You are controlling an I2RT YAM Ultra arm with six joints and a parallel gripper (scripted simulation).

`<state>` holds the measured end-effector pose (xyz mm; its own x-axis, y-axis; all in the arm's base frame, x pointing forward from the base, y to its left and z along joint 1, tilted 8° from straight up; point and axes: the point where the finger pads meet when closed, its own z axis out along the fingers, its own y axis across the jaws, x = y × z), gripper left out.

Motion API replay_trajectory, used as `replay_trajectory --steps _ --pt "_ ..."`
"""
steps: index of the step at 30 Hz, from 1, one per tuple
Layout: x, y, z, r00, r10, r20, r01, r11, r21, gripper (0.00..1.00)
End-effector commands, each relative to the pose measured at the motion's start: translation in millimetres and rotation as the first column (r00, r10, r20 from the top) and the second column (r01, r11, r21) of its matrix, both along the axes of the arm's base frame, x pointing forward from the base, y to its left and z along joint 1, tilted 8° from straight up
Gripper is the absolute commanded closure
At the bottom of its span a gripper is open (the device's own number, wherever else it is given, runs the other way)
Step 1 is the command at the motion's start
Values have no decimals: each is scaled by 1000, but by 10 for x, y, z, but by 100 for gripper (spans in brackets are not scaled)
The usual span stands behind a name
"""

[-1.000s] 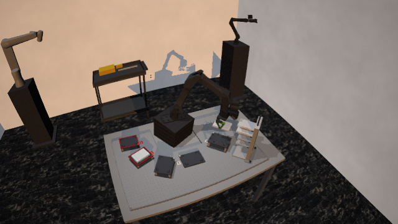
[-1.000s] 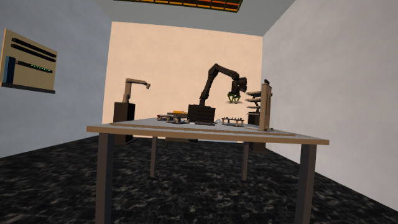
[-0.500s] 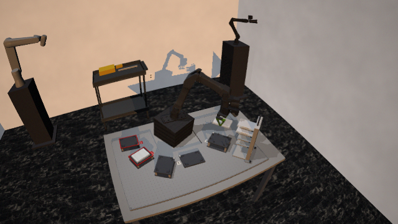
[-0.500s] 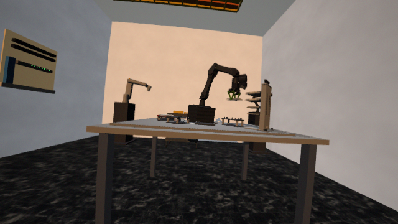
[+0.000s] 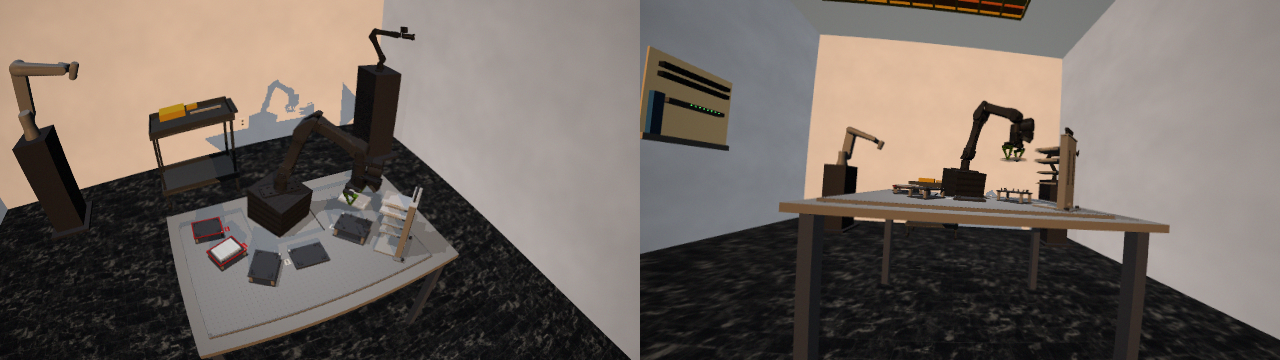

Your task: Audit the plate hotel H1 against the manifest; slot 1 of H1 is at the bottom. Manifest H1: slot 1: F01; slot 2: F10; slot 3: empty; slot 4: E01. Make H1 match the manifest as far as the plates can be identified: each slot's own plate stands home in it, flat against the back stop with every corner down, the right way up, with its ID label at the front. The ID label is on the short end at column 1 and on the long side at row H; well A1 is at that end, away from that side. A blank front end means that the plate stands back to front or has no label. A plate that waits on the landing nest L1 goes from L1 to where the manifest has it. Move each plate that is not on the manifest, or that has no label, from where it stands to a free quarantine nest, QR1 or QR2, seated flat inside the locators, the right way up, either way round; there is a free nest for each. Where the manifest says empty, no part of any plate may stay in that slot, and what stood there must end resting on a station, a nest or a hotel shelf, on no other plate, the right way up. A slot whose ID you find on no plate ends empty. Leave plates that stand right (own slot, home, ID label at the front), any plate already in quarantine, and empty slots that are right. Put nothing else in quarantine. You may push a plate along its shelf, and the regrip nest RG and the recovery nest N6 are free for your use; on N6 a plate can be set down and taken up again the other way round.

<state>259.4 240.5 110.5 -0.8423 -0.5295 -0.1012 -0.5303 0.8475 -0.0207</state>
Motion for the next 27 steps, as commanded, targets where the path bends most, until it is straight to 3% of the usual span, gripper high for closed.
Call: replay_trajectory --steps 1,15,27 --pt "52 -16 115 999 -42 28 41 999 34 14" --pt "252 -401 115 967 -254 11 253 966 58 14" --pt "252 -401 115 912 -410 -6 409 909 75 14"
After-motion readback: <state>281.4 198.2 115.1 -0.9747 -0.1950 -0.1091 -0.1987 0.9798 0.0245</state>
